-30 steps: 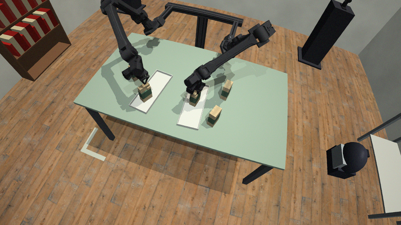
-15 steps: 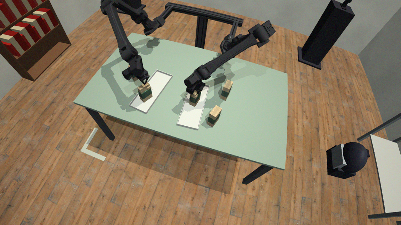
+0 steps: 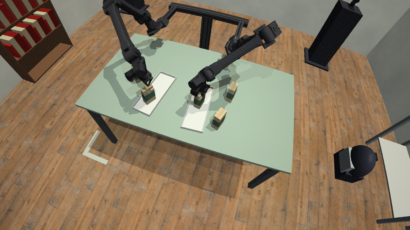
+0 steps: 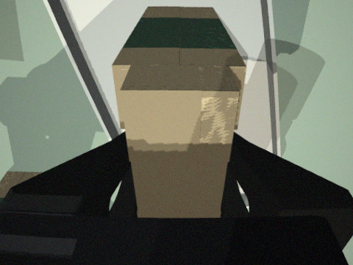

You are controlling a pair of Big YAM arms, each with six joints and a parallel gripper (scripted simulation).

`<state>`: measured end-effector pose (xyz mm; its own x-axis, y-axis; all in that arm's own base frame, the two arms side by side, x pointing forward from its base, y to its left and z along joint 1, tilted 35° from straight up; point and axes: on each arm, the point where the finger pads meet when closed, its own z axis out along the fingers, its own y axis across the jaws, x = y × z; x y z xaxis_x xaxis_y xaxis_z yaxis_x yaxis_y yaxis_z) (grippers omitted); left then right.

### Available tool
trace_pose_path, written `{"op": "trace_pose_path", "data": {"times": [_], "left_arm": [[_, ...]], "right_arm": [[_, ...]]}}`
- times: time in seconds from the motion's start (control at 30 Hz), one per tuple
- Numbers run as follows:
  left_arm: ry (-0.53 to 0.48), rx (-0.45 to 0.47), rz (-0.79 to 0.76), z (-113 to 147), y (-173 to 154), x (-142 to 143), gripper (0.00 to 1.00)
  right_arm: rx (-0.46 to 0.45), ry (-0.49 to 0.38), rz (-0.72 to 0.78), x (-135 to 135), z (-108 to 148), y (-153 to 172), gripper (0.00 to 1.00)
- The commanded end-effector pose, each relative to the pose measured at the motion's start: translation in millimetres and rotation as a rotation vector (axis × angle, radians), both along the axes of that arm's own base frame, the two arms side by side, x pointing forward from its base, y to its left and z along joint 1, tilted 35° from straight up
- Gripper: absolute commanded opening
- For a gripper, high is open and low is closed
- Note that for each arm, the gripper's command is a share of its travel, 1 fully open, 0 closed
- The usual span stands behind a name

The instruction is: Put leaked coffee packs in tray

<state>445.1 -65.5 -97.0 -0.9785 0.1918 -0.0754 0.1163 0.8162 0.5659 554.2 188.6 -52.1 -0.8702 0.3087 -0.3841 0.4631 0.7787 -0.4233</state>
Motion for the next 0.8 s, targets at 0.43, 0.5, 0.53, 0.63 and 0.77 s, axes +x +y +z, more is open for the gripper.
{"op": "trace_pose_path", "data": {"times": [0.43,0.5,0.53,0.63,0.77], "left_arm": [[0.005,0.003,0.013,1.0,9.0,-0.3,0.76],[0.005,0.003,0.013,0.9,9.0,-0.3,0.76],[0.005,0.003,0.013,0.9,9.0,-0.3,0.76],[0.005,0.003,0.013,1.0,9.0,-0.3,0.76],[0.005,0.003,0.013,1.0,9.0,-0.3,0.76]], "right_arm": [[0.013,-0.024,0.004,7.9,10.3,8.0,0.76],[0.013,-0.024,0.004,7.9,10.3,8.0,0.76],[0.013,-0.024,0.004,7.9,10.3,8.0,0.76],[0.013,-0.024,0.004,7.9,10.3,8.0,0.76],[0.013,-0.024,0.004,7.9,10.3,8.0,0.76]]}}
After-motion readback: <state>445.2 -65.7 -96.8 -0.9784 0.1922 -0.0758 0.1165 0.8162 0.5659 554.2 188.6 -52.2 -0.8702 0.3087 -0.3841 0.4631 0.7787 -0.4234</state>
